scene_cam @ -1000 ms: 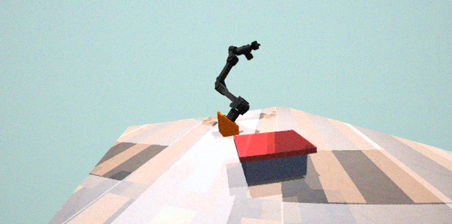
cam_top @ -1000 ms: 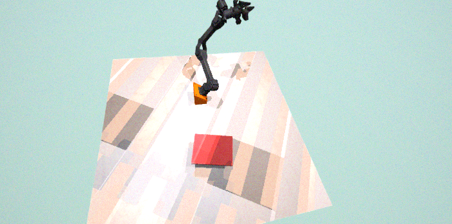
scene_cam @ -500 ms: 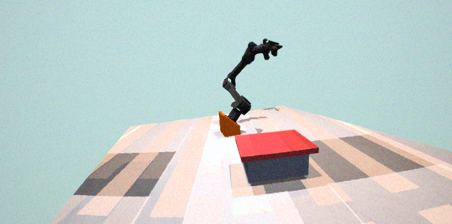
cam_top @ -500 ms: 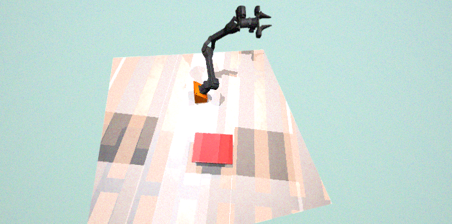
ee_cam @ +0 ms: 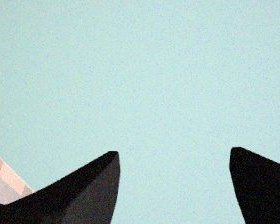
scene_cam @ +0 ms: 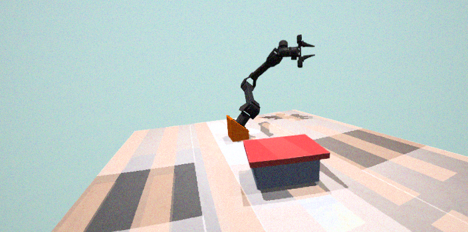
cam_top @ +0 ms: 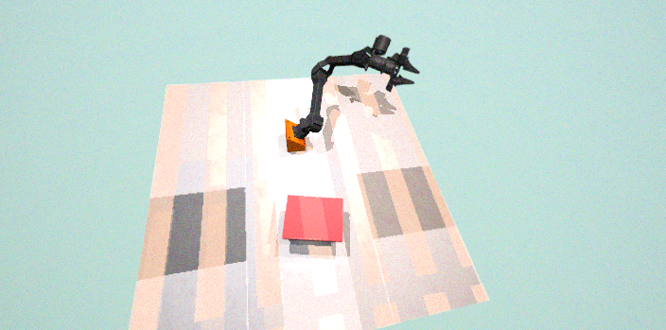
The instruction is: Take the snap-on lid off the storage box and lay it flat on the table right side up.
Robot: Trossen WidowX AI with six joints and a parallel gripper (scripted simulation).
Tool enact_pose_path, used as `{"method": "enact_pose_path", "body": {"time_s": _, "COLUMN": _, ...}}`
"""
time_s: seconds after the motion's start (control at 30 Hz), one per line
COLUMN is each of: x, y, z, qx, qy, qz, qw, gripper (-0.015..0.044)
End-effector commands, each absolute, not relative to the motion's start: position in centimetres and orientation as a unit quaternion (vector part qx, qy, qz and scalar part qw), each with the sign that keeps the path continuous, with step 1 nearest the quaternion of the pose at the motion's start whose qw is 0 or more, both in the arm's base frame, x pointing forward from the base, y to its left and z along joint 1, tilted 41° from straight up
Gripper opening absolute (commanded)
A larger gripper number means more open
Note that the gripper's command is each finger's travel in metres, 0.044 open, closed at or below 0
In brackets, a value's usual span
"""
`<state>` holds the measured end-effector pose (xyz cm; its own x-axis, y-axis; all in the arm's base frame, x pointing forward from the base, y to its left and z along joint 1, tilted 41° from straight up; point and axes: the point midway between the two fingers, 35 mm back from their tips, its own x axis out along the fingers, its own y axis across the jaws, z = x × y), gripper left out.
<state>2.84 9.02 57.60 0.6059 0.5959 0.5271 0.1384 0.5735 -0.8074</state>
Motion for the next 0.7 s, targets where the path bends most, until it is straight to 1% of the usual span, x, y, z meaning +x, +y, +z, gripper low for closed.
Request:
{"method": "enact_pose_path", "body": {"time_s": 0.0, "x": 8.3, "y": 8.6, "z": 55.6, "qx": -0.36, "qy": -0.34, "qz": 0.186, "qw": 0.849, "gripper": 0.0235}}
{"method": "enact_pose_path", "body": {"time_s": 0.2, "x": 16.5, "y": 6.5, "z": 50.8, "qx": -0.21, "qy": -0.197, "qz": 0.205, "qw": 0.935, "gripper": 0.0235}}
{"method": "enact_pose_path", "body": {"time_s": 0.3, "x": 18.5, "y": 5.9, "z": 49.2, "qx": -0.154, "qy": -0.155, "qz": 0.208, "qw": 0.953, "gripper": 0.0235}}
{"method": "enact_pose_path", "body": {"time_s": 0.4, "x": 22.0, "y": 4.4, "z": 45.9, "qx": -0.024, "qy": -0.071, "qz": 0.204, "qw": 0.976, "gripper": 0.0235}}
{"method": "enact_pose_path", "body": {"time_s": 0.47, "x": 24.1, "y": 3.1, "z": 43.3, "qx": 0.071, "qy": -0.015, "qz": 0.191, "qw": 0.979, "gripper": 0.0235}}
{"method": "enact_pose_path", "body": {"time_s": 0.67, "x": 27.0, "y": 0.8, "z": 38.6, "qx": 0.241, "qy": 0.075, "qz": 0.149, "qw": 0.956, "gripper": 0.0235}}
